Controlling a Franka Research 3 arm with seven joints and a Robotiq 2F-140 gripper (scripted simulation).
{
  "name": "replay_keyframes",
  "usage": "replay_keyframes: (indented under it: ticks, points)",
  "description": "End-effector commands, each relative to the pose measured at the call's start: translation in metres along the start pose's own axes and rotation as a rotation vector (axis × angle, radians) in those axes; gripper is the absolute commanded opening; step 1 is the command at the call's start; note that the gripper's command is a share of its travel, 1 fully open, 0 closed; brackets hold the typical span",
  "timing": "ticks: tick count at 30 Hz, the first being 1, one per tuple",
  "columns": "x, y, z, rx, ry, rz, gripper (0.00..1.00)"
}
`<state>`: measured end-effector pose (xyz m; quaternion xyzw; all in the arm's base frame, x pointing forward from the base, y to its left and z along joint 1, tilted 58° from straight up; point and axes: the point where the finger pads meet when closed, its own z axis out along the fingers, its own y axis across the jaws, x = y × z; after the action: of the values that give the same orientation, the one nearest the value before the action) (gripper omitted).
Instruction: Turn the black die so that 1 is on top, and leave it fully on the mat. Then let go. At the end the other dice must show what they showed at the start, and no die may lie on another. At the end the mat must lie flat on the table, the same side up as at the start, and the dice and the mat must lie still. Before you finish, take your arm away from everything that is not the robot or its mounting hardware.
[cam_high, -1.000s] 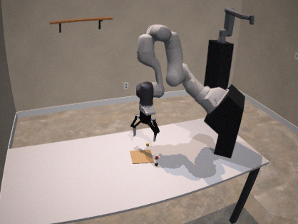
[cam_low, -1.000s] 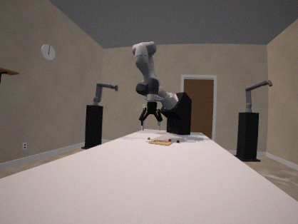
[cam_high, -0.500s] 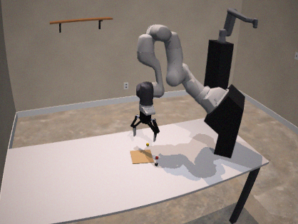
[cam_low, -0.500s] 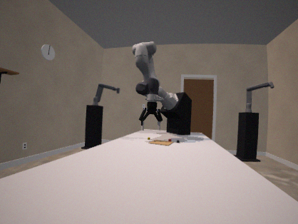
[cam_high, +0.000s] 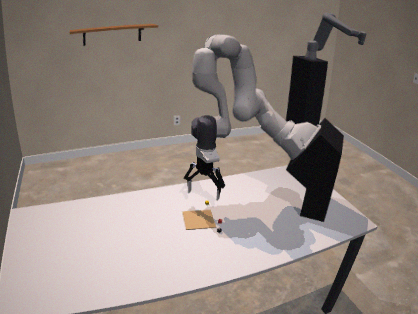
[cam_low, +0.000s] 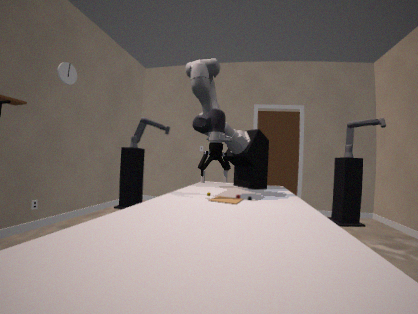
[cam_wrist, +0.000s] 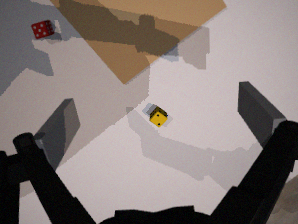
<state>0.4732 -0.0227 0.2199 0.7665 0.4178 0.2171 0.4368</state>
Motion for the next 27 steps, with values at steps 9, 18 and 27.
replay_keyframes:
  ticks: [9,18,27]
  points:
    - [0.06,-0.058,0.001,-0.001,-0.004,0.025,1.0]
    - [0.096,-0.093,0.001,-0.001,-0.004,0.025,1.0]
    - [0.106,-0.103,0.001,-0.001,-0.004,0.025,1.0]
